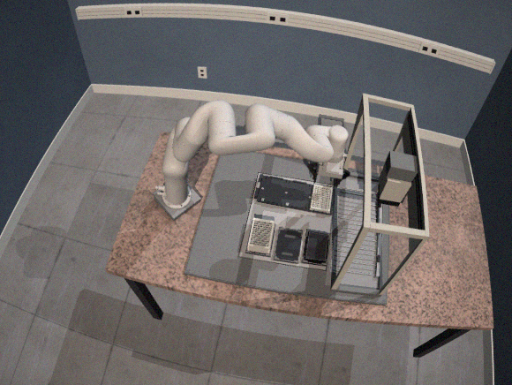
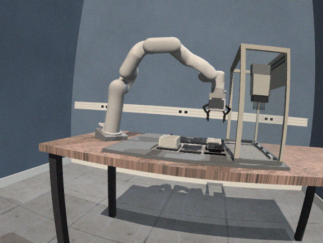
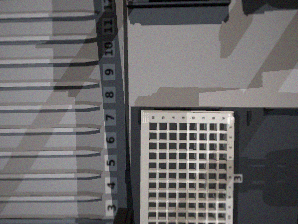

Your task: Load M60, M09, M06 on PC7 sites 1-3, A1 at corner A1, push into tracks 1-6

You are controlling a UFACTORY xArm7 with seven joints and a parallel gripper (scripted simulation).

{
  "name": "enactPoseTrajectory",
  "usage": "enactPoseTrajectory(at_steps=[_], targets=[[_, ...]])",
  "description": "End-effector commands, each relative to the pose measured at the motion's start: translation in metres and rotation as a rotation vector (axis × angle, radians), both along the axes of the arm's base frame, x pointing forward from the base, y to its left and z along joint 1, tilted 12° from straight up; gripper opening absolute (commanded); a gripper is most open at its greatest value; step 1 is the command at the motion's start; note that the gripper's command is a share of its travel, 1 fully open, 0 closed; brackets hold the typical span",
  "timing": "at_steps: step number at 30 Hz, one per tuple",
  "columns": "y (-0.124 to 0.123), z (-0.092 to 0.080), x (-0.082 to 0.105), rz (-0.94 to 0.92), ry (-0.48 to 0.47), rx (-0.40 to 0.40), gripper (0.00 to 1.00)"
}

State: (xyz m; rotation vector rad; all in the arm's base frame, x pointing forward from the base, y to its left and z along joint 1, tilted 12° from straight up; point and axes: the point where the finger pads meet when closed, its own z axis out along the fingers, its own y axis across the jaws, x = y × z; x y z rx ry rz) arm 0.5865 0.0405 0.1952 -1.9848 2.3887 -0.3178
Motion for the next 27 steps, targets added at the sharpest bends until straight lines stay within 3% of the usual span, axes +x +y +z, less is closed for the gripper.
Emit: enactPoseTrajectory(at_steps=[1, 4, 10, 12, 27], targets=[[0.001, 0.002, 0.001, 0.001, -0.005, 0.001, 1.00], [0.001, 0.002, 0.001, 0.001, -0.005, 0.001, 1.00], [-0.017, 0.004, -0.023, 0.043, 0.001, -0.006, 1.00], [-0.017, 0.004, -0.023, 0.043, 0.001, -0.006, 1.00], [-0.062, 0.009, -0.083, 0.043, 0.002, -0.006, 1.00]])
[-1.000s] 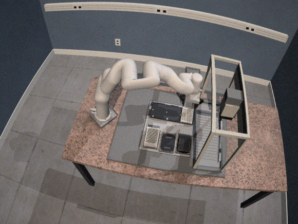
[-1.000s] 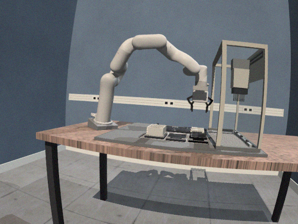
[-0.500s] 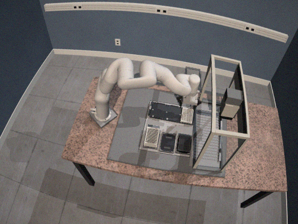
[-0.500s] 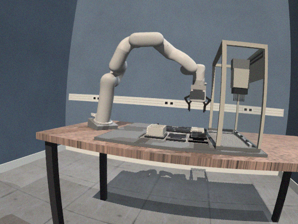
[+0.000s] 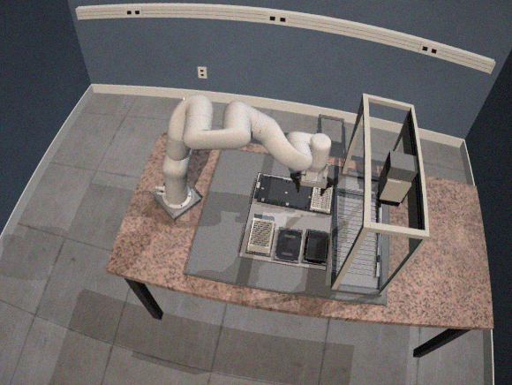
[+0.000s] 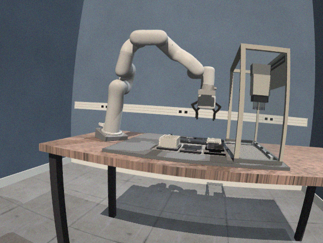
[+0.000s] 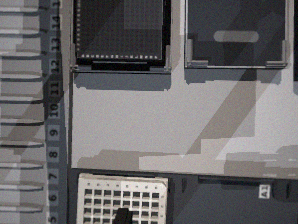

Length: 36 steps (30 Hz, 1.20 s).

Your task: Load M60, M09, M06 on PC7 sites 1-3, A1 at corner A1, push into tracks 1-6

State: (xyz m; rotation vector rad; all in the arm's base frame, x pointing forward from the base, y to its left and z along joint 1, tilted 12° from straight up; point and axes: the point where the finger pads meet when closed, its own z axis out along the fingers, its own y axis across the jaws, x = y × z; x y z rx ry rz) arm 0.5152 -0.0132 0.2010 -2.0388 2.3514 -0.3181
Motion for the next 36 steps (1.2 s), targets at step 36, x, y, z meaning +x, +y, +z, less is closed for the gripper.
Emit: enactPoseTrajectory(at_steps=[36], targets=[[-0.099, 0.013, -0.131, 0.002, -0.006, 0.000, 1.00]])
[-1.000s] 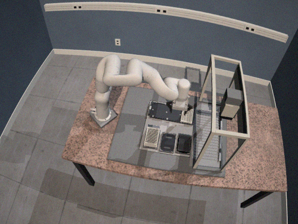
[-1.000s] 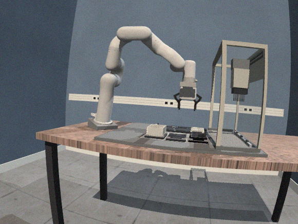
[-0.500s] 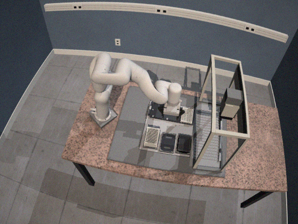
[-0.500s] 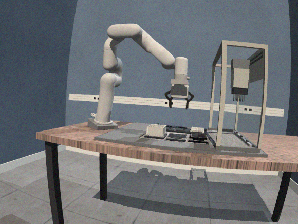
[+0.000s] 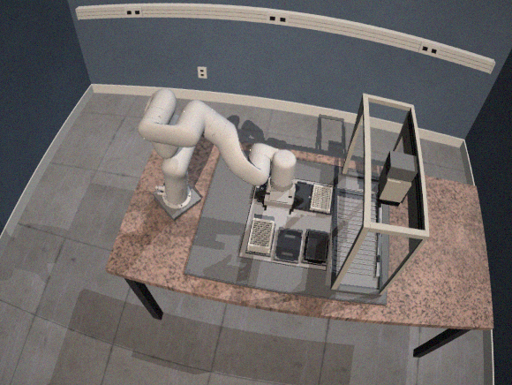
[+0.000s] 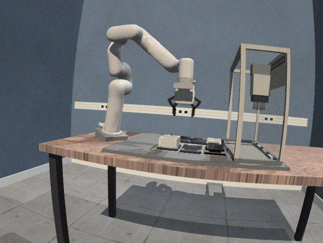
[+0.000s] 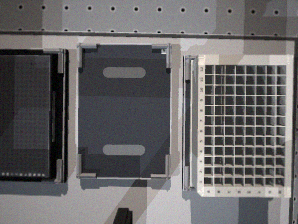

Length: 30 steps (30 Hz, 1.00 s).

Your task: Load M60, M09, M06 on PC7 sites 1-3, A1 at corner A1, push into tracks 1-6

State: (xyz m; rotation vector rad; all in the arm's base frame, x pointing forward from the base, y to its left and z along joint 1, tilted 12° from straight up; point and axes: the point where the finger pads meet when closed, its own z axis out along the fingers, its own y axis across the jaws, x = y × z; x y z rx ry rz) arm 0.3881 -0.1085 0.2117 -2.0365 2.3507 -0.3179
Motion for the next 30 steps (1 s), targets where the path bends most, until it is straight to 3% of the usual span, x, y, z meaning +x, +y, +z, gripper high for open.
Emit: enactPoseTrajectory(at_steps=[1, 13, 30], targets=[[-0.006, 0.003, -0.008, 0.002, -0.004, -0.001, 1.00], [-0.042, 0.007, -0.056, 0.002, -0.004, -0.002, 1.00], [-0.043, 0.002, -0.056, 0.002, -0.004, -0.002, 1.00]])
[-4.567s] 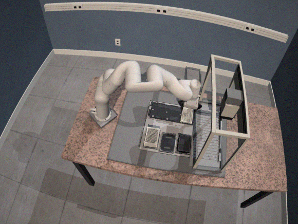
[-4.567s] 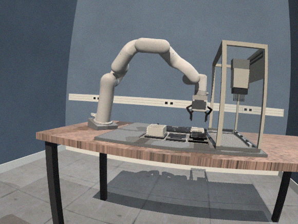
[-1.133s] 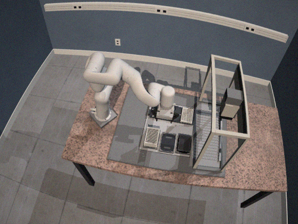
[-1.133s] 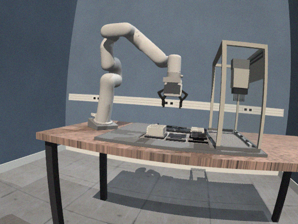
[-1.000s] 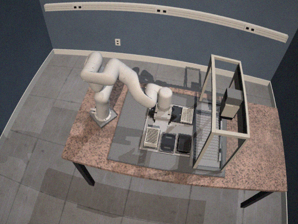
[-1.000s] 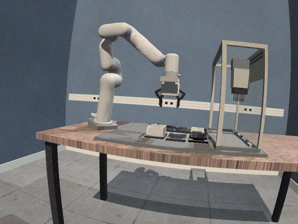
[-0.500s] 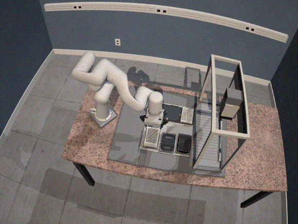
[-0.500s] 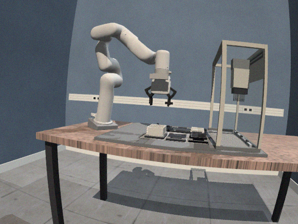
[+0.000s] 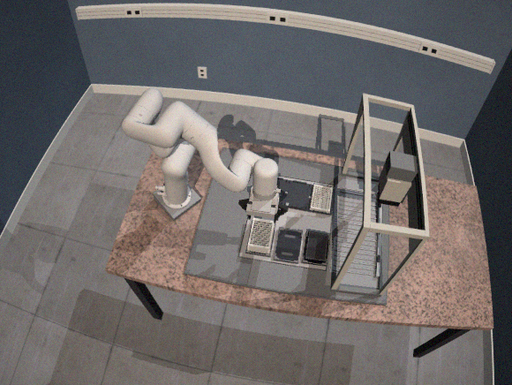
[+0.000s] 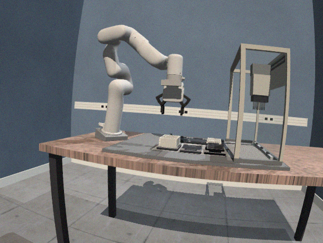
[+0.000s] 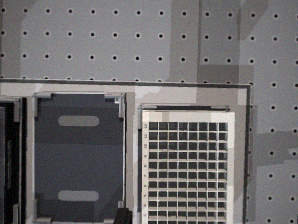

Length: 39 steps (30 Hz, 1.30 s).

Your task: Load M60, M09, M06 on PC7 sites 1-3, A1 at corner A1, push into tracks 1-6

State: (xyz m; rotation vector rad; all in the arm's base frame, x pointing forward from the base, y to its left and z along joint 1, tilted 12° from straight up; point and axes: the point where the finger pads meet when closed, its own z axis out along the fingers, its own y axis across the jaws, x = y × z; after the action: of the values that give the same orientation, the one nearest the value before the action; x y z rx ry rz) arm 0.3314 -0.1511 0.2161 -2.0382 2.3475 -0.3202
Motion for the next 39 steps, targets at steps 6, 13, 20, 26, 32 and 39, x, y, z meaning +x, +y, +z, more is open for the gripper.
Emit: enactPoseTrajectory(at_steps=[6, 13, 20, 26, 32, 39], targets=[[-0.002, -0.009, 0.002, 0.000, -0.002, -0.001, 1.00], [-0.003, -0.020, 0.004, 0.000, -0.002, -0.001, 1.00], [-0.005, -0.030, 0.005, 0.000, -0.002, -0.001, 1.00], [-0.006, -0.038, 0.007, 0.000, -0.002, -0.001, 1.00], [-0.007, -0.048, 0.008, 0.000, -0.002, -0.001, 1.00], [-0.009, -0.056, 0.009, 0.000, -0.002, -0.001, 1.00]])
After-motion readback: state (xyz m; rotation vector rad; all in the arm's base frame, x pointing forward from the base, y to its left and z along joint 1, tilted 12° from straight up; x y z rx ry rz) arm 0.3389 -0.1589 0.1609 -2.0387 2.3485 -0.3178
